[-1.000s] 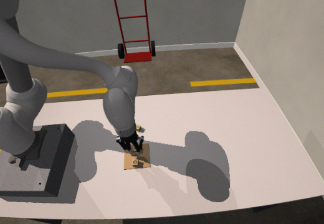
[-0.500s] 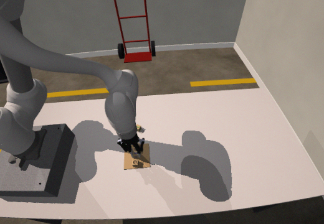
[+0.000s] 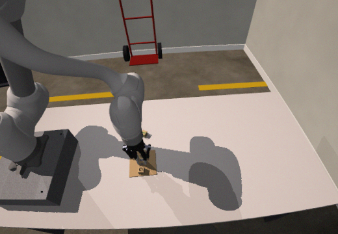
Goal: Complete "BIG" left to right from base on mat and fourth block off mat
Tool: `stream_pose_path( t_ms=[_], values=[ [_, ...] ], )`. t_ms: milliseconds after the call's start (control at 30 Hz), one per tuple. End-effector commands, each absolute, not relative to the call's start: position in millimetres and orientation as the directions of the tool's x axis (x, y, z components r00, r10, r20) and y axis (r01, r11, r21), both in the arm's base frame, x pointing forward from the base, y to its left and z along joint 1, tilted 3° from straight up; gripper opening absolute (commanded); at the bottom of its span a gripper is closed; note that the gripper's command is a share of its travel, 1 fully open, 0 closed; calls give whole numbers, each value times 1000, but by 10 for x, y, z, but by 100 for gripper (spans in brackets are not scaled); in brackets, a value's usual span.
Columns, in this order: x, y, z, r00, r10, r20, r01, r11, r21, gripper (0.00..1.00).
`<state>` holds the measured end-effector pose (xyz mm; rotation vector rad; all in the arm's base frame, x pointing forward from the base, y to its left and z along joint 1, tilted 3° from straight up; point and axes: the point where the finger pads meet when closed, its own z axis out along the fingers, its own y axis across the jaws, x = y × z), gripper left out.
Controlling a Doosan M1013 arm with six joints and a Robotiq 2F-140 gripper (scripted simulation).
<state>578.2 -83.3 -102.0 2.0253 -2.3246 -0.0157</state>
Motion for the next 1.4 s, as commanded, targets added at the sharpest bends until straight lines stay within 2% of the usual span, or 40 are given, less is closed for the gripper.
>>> stream_pose_path(
  t_ms=[0,1367],
  values=[
    [5782,-833,-1022,-136,-990,37,-989,138,46,16],
    [5780,-834,-1058,-136,-990,37,-989,138,46,16]
  ],
)
